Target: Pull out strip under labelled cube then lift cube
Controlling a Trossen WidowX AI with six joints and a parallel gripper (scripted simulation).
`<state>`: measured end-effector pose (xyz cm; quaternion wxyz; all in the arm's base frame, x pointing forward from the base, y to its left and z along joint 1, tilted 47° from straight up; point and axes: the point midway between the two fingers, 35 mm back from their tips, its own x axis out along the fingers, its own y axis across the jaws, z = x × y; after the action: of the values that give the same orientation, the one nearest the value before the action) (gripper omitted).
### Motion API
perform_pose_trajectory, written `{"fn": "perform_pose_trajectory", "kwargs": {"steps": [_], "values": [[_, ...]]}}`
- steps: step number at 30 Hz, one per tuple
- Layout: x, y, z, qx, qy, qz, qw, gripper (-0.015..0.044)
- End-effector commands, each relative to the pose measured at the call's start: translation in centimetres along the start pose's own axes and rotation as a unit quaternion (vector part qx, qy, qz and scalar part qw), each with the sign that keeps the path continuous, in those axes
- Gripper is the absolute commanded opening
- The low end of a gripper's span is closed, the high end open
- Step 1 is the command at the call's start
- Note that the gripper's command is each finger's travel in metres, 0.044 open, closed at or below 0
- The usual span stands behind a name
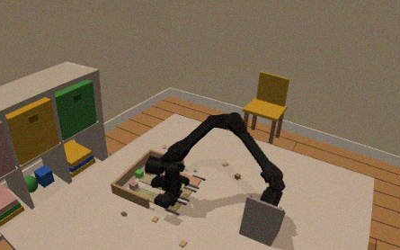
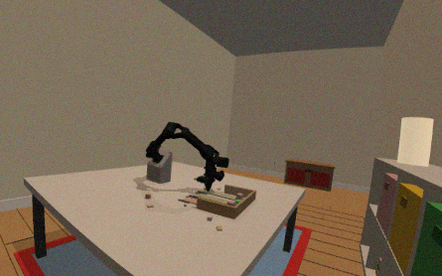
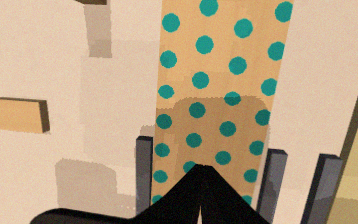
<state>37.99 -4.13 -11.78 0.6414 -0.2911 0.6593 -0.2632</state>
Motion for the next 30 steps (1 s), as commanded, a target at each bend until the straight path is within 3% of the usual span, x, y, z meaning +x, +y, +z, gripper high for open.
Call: {"fn": "perform_pose_trajectory", "kwargs": {"steps": [1,30], "values": [[0.1,-0.1,0.0,0.0,0.0,-0.002,1.0,0.0],[0.3,0.0,-2.5,-0.001,0.0,-0.002,1.0,0.0]]}}
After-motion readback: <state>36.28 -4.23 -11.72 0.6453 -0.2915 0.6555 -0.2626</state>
